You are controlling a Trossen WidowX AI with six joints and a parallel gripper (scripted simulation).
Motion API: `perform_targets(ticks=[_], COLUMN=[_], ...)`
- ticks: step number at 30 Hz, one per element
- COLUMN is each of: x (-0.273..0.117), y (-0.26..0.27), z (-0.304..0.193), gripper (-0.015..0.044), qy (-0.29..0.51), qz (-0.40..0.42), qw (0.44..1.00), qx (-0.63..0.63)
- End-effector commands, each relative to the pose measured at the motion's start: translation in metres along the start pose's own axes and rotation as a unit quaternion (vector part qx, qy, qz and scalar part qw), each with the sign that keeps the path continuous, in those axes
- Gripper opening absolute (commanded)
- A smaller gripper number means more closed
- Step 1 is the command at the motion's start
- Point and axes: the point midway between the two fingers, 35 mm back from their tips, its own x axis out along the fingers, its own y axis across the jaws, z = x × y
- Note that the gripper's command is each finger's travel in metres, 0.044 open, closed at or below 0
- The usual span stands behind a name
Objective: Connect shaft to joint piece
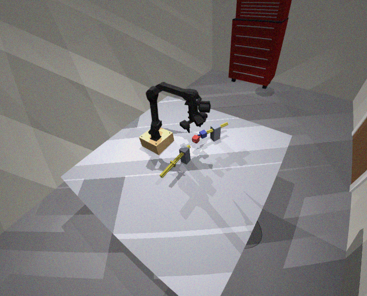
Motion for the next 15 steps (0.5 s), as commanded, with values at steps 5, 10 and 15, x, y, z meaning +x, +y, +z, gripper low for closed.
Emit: perform_targets(ticks=[5, 10, 15], x=[-0.027, -0.031, -0.028], y=[-0.002, -0.003, -0.003], z=[-0.003, -0.004, -0.005], gripper=[0.044, 0.044, 0.044], qy=[-0.006, -0.006, -0.002], qz=[-0.003, -0.004, -0.003], qw=[0.991, 0.987, 0.989], qx=[-0.134, -0.16, -0.15])
